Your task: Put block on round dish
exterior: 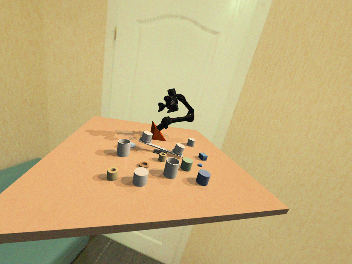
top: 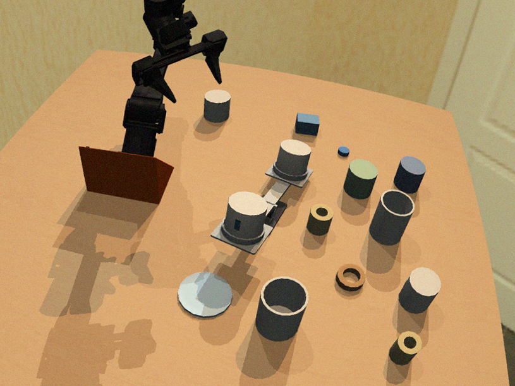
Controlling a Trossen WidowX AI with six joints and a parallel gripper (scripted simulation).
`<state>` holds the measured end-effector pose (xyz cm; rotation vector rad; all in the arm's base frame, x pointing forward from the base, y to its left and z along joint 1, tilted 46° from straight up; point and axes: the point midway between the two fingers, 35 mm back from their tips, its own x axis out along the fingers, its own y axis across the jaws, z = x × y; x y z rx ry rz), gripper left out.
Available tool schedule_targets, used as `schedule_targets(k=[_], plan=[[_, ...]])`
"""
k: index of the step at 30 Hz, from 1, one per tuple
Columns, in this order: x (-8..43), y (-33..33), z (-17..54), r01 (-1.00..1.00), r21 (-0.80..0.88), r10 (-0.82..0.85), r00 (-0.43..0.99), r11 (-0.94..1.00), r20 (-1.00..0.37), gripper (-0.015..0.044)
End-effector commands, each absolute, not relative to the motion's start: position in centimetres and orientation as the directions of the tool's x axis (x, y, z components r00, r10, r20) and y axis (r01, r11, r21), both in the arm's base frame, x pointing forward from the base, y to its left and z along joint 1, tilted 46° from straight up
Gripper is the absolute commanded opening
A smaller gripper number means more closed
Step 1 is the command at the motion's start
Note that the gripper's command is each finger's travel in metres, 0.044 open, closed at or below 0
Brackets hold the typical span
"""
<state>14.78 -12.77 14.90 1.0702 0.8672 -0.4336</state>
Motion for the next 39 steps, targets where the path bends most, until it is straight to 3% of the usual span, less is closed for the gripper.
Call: schedule_targets(k=[1, 17, 28, 39], plan=[[16.0, -11.8, 14.3, 0.602, 0.609, 0.182, 0.618, 0.516, -0.765, 0.044], [19.8, -7.7, 13.2, 0.175, 0.682, 0.474, 0.598, 0.71, -0.647, 0.044], [20.2, -7.3, 13.3, 0.123, 0.67, 0.496, 0.578, 0.732, -0.648, 0.044], [22.7, -5.7, 13.8, -0.151, 0.578, 0.576, 0.454, 0.802, -0.68, 0.044]])
